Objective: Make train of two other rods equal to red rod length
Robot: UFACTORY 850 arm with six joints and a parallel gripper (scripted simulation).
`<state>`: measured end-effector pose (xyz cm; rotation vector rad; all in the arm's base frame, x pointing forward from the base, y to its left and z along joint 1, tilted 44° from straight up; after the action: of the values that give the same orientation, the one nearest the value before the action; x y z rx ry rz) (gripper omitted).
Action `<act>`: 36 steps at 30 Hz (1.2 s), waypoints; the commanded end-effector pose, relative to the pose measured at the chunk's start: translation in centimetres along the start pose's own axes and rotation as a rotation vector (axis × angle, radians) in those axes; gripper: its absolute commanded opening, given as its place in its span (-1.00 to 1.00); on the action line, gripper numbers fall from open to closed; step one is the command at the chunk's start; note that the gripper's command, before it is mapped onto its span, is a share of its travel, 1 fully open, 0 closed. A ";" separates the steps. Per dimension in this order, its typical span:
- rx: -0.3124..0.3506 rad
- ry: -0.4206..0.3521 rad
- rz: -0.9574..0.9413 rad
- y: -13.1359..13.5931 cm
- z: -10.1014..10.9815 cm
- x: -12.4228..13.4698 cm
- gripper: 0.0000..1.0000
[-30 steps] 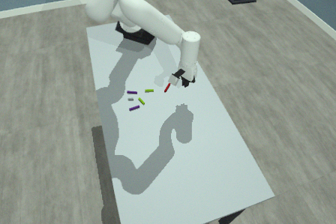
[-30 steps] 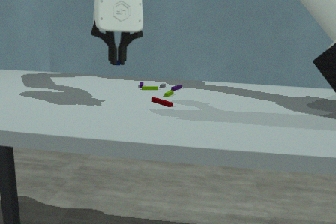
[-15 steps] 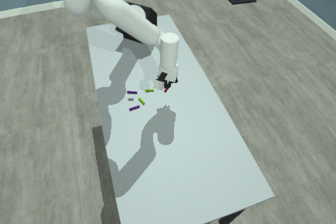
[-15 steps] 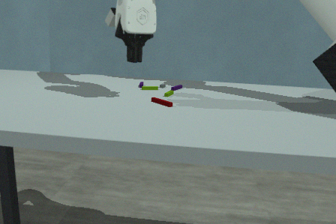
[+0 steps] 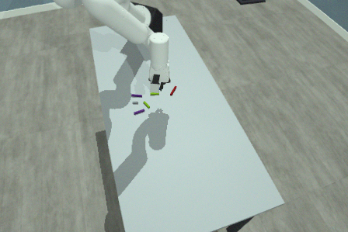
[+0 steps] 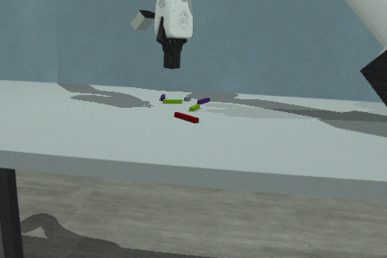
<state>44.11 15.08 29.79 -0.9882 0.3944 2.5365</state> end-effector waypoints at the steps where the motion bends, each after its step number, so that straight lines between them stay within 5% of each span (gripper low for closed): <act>1: -0.001 -0.003 0.009 0.2 0.1 -0.1 -0.92; 18: -0.001 -0.004 0.009 0.2 -1.7 -0.2 -0.92; 36: -0.001 -0.004 0.009 0.2 -8.0 -0.2 -0.92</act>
<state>48.12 12.02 24.92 -0.9782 0.3997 2.5480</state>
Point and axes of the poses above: the point where the finger pads meet when closed, its own z axis back along the fingers, its own y axis across the jaws, x = y × z, the point moved 9 cm from there along z, back along the fingers, and after that the axes turned 9 degrees about -z, right-handed, at the moved point
